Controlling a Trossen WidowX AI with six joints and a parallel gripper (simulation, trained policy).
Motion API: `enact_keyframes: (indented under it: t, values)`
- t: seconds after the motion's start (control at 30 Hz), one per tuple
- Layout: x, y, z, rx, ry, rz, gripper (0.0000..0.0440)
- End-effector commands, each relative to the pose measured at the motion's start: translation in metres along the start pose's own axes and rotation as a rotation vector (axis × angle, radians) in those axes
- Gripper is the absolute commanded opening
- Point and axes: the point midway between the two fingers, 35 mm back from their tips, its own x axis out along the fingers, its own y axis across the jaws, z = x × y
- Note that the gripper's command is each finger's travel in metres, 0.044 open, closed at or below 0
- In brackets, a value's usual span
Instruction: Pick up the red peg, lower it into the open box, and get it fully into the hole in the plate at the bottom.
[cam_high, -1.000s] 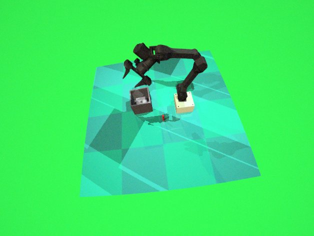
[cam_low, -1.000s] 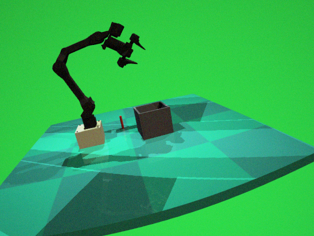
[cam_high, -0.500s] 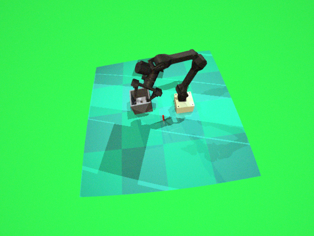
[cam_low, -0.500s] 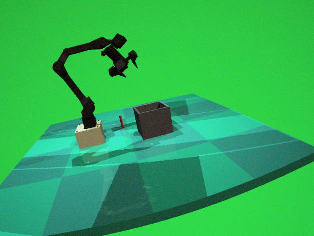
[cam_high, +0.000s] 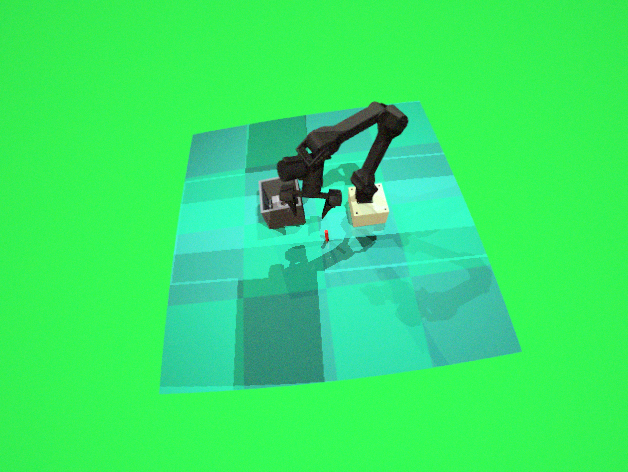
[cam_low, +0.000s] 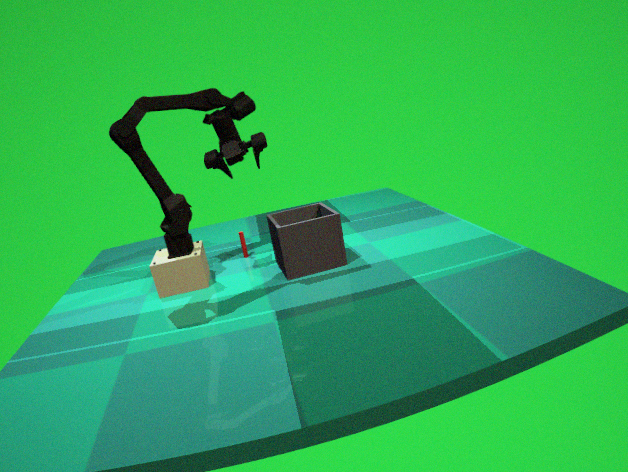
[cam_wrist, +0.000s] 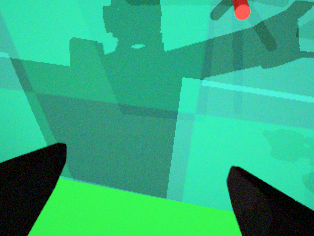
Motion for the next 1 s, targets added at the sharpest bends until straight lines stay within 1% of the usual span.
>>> enact_keyframes:
  t: [0.0, 0.5, 0.97]
  values:
    - [0.012, -0.014, 0.006, 0.006, -0.048, -0.063, 0.0416]
    - [0.055, -0.057, 0.036, -0.077, -0.235, -0.27, 0.0439]
    - [0.092, -0.074, 0.066, -0.191, -0.371, -0.365, 0.0436]
